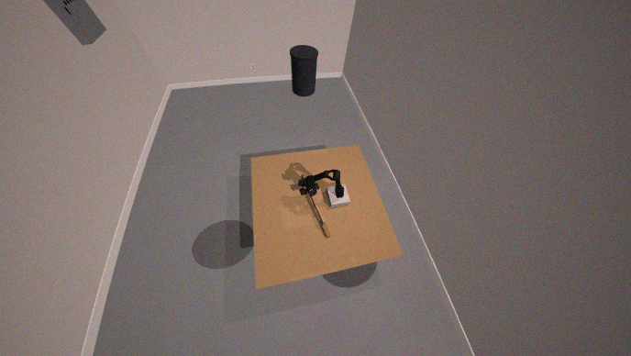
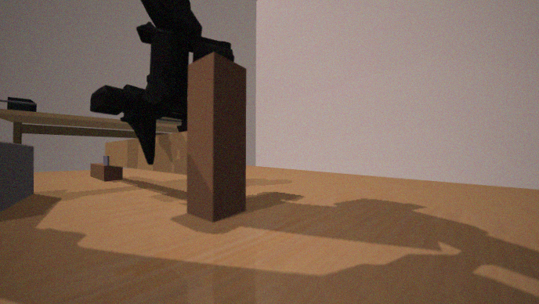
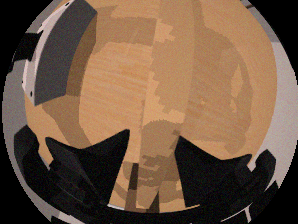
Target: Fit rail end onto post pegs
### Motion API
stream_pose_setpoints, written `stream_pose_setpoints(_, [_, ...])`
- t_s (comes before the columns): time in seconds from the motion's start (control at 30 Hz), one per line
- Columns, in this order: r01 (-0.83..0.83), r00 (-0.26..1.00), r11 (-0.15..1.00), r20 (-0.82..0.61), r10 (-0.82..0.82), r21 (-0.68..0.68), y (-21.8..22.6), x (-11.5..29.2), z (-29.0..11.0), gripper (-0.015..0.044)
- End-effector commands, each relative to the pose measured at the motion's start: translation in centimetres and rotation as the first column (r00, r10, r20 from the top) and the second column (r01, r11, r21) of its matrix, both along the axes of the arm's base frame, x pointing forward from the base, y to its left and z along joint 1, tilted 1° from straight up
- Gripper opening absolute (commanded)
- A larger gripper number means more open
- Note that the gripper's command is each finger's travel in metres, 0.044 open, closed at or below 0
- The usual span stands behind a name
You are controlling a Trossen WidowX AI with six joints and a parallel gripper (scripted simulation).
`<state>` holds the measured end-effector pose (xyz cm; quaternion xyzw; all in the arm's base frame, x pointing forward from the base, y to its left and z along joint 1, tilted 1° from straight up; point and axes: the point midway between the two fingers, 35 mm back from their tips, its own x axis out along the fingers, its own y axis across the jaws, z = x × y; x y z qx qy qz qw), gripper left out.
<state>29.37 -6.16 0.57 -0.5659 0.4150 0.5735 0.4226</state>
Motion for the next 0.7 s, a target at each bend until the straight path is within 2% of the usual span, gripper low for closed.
stream_pose_setpoints(0.0, [0.000, 1.000, 1.000, 0.002, 0.000, 0.000, 0.0, 0.0, 0.0, 0.0341])
stream_pose_setpoints(0.13, [0.000, 1.000, 1.000, 0.002, 0.000, 0.000, 0.0, 0.0, 0.0, 0.0440])
stream_pose_setpoints(0.37, [0.000, 1.000, 1.000, 0.003, 0.000, 0.000, 0.2, 0.0, 0.2, 0.0440])
stream_pose_setpoints(0.5, [0.001, 1.000, 1.000, 0.014, -0.001, -0.004, 2.7, -0.9, 2.9, 0.0440])
stream_pose_setpoints(0.67, [0.001, 1.000, 1.000, 0.015, -0.001, -0.004, 2.9, -0.9, 3.0, 0.0440])
